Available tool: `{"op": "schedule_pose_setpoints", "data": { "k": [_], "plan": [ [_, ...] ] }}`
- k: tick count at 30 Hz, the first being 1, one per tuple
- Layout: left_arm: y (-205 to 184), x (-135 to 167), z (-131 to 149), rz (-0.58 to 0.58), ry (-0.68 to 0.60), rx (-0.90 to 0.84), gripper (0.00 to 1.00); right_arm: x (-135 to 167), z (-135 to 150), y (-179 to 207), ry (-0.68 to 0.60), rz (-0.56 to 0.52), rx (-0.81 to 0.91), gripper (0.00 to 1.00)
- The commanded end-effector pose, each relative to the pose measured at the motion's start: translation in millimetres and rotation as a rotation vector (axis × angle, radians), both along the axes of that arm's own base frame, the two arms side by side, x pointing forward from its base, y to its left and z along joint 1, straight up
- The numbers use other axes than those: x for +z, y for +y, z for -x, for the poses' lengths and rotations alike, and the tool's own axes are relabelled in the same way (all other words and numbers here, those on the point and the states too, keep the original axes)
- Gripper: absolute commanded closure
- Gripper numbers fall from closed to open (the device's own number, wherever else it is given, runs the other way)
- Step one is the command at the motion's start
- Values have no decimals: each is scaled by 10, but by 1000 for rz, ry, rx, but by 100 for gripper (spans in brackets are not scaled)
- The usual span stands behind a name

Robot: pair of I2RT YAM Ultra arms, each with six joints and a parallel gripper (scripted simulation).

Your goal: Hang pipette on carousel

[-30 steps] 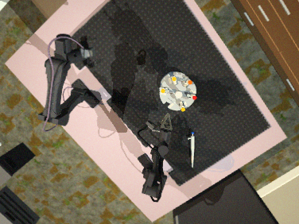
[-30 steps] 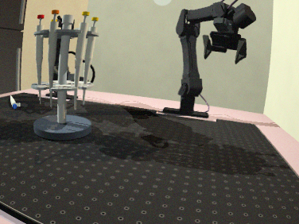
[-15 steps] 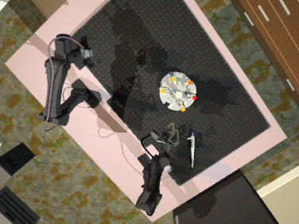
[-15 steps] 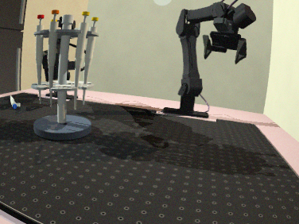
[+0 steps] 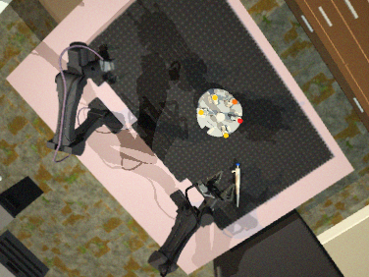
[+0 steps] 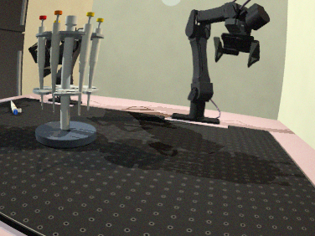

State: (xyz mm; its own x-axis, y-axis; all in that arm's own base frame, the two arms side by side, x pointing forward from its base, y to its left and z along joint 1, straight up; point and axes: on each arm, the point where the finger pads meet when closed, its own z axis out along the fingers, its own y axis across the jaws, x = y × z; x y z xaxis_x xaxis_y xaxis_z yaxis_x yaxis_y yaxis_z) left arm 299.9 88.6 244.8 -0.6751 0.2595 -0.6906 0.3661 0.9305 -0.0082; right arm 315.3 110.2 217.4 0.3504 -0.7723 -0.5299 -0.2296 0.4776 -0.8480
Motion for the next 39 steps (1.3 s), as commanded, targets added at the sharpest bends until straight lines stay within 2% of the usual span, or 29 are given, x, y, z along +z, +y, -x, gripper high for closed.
{"op": "schedule_pose_setpoints", "data": {
  "k": [1, 3, 4, 13, 15, 27, 30, 39],
  "plan": [
    [23, 80, -36, -5, -33, -5, 0, -51, 10, -172, 264, -46, -1, 0],
    [23, 80, -36, -5, -33, -5, 0, -7, 19, -312, 319, -83, -31, 0],
    [23, 80, -36, -5, -33, -5, 0, -92, -11, -382, 344, -96, -47, 0],
    [23, 80, -36, -5, -33, -5, 0, 107, 20, -1019, 577, -259, -189, 0],
    [23, 80, -36, -5, -33, -5, 0, 107, 20, -1019, 577, -259, -189, 0],
    [23, 80, -36, -5, -33, -5, 0, 365, 59, -1867, 929, -515, -371, 0],
    [23, 80, -36, -5, -33, -5, 0, 373, 60, -1896, 1014, -571, -404, 0],
    [23, 80, -36, -5, -33, -5, 0, 355, 77, -1864, 1031, -570, -404, 0]
  ]
}}
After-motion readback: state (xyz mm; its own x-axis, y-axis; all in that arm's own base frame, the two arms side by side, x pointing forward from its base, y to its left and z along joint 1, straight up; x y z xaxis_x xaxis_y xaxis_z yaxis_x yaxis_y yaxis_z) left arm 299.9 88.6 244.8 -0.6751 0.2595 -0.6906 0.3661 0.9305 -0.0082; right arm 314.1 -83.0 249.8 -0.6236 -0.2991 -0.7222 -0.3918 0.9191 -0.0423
